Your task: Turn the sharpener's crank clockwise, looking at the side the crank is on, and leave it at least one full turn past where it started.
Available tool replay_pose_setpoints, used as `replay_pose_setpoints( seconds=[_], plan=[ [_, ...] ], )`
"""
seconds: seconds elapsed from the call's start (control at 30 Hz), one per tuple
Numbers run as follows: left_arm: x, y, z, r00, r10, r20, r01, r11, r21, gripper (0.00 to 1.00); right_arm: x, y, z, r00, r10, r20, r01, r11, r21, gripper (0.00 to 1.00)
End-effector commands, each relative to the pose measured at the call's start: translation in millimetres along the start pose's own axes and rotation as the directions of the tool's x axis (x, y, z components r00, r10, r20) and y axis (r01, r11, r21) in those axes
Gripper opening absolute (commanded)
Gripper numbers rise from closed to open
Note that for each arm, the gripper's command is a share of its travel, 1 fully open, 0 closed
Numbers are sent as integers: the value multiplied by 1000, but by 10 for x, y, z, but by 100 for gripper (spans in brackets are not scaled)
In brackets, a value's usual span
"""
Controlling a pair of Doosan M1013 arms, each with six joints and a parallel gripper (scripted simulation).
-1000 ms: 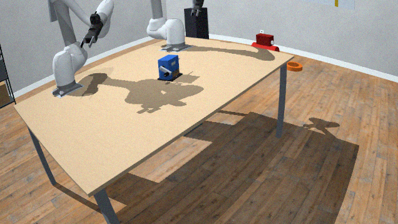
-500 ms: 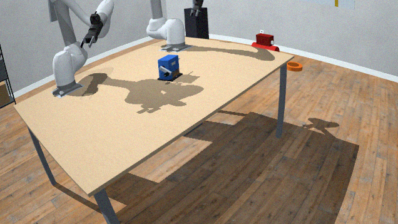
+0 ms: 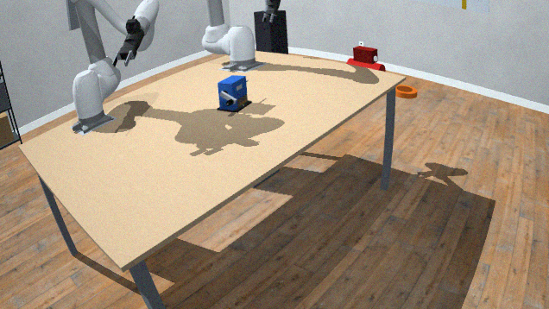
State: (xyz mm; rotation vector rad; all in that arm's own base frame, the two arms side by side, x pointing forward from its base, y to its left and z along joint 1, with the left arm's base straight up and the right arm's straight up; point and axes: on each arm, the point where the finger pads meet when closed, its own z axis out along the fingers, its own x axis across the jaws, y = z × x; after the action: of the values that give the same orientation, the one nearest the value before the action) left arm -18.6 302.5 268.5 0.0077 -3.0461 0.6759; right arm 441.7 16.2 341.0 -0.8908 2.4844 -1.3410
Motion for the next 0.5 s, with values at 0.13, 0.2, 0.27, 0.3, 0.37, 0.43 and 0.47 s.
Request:
replay_pose_setpoints(
  seconds=[0.13,0.2,0.27,0.3,0.37,0.43,0.47],
  plan=[
    [1,1,-5,1000,0,0,0,1000,-1,100,-706,400,-44,997,69,-26,-73,977,-199,100],
    [1,1,-5,1000,0,0,0,1000,-1,100,-888,507,-63,996,86,-34,-92,965,-246,100],
    [1,1,-5,1000,0,0,0,1000,-1,100,-1071,614,-84,994,103,-43,-111,950,-292,100],
    [1,1,-5,1000,0,0,0,1000,-1,100,-1071,614,-84,994,103,-43,-111,950,-292,100],
    [1,1,-5,1000,0,0,0,1000,-1,100,-1329,765,-117,990,127,-57,-139,925,-352,100],
    [1,1,-5,1000,0,0,0,1000,-1,100,-1465,844,-136,988,140,-65,-154,911,-383,100],
    [1,1,-5,1000,0,0,0,1000,-1,100,-1559,898,-150,986,148,-71,-164,900,-403,100]
  ],
)
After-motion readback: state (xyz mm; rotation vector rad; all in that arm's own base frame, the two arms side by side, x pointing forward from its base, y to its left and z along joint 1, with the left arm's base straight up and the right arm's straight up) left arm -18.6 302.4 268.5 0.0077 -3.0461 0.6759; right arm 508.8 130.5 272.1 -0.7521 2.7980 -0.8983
